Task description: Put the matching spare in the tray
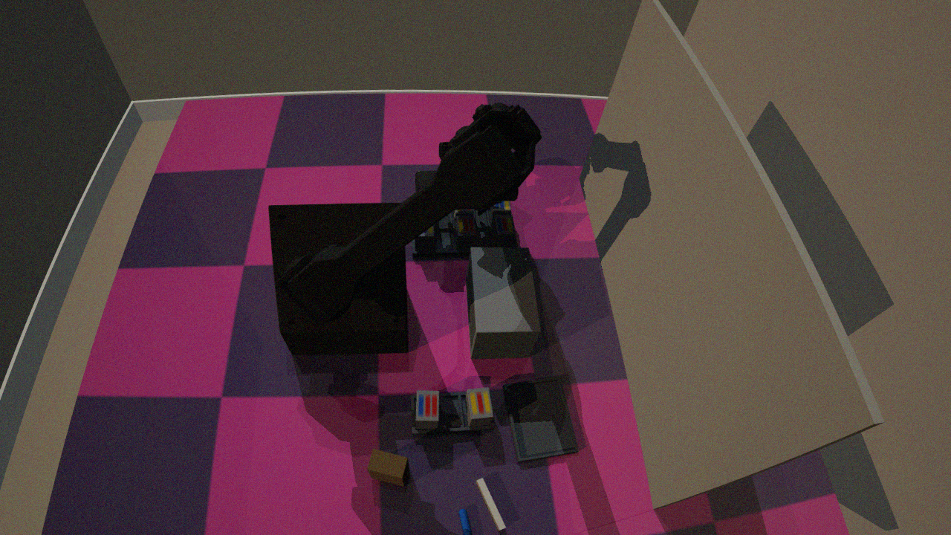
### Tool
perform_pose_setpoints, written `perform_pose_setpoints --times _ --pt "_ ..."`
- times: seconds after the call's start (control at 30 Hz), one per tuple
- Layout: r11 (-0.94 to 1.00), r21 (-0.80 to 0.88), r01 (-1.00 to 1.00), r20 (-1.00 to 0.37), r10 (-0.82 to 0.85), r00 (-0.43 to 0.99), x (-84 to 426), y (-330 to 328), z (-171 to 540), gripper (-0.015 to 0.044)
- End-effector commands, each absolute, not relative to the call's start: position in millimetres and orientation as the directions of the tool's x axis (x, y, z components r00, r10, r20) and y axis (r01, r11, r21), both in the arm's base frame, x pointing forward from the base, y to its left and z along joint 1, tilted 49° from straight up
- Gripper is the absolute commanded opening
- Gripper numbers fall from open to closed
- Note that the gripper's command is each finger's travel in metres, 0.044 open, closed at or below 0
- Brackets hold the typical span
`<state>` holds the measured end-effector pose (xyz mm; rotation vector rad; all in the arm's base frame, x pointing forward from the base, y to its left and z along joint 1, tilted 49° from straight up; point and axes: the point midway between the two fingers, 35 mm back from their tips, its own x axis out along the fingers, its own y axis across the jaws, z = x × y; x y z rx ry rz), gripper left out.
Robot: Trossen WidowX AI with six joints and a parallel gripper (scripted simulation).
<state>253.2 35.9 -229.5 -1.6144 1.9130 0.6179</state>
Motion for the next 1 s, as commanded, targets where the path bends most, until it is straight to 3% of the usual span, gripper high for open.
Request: perform_pose_setpoints --times 0.0,0.17,0.33,0.57,0.73,0.97 --pt "0.163 -0.002 -0.987 -0.668 -0.734 -0.12 251.4 33.0 -230.2 0.03" --pt "0.163 -0.002 -0.987 -0.668 -0.734 -0.12 251.4 33.0 -230.2 0.03" --pt "0.17 -0.004 -0.985 -0.672 -0.73 -0.123 251.8 34.3 -230.3 0.0169" --pt "0.17 -0.004 -0.985 -0.672 -0.73 -0.123 251.8 34.3 -230.3 0.0122" --pt "0.17 -0.004 -0.985 -0.672 -0.73 -0.123 251.8 34.3 -230.3 0.0" --pt "0.17 -0.004 -0.985 -0.672 -0.73 -0.123 251.8 34.3 -230.3 0.0"
